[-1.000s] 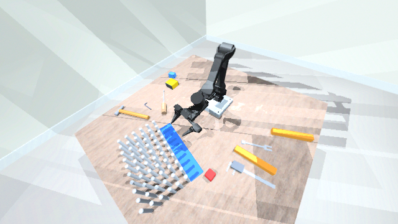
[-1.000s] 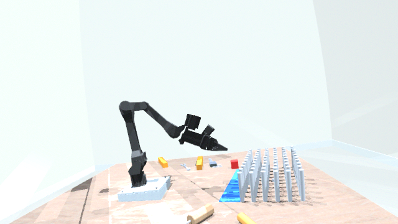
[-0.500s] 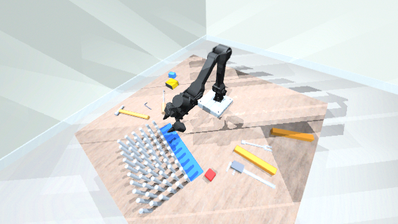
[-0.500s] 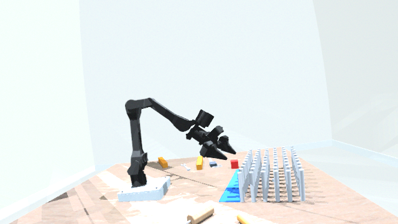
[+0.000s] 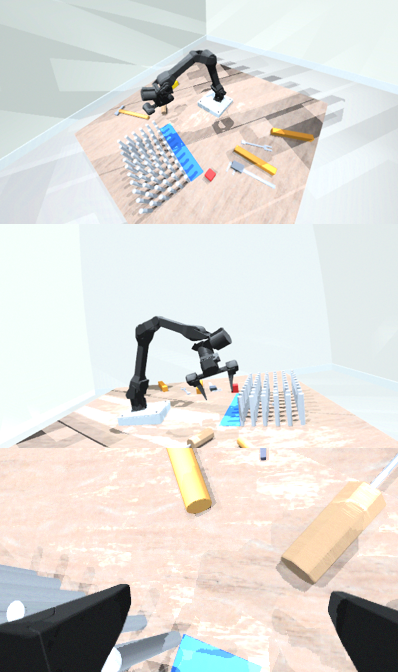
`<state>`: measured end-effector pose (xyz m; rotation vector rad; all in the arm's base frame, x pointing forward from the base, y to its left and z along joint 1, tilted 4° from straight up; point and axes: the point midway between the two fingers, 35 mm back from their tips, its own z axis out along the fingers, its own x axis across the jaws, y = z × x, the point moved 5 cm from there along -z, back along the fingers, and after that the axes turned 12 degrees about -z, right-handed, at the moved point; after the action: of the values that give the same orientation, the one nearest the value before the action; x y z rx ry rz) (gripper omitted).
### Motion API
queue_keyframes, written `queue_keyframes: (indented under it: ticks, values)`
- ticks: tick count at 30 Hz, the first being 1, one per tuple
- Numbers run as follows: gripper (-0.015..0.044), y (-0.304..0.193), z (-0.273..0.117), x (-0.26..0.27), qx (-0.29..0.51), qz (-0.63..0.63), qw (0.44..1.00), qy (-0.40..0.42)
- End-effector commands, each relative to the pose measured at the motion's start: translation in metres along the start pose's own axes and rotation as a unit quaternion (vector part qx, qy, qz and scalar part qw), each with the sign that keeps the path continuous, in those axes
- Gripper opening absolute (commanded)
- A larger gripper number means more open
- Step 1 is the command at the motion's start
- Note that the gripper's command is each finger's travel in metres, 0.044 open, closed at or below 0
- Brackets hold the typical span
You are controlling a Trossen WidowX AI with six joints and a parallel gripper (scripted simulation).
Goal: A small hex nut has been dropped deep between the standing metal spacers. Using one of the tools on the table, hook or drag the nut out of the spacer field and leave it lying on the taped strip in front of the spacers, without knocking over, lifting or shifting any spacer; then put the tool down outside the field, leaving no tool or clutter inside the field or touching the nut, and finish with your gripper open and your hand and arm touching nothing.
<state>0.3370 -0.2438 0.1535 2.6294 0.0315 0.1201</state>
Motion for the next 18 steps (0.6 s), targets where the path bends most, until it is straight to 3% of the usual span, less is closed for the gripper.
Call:
queue_keyframes:
  ticks: [1, 4, 13, 18]
  values:
    - [0.044, 0.053, 0.014, -0.042, 0.023, 0.226, 0.964, -0.134]
    - [0.044, 0.067, 0.017, -0.06, 0.023, 0.298, 0.937, -0.18]
    - [0.044, 0.067, 0.019, -0.061, 0.023, 0.302, 0.935, -0.183]
    - [0.044, 0.042, 0.062, -0.065, 0.023, 0.302, 0.935, -0.183]
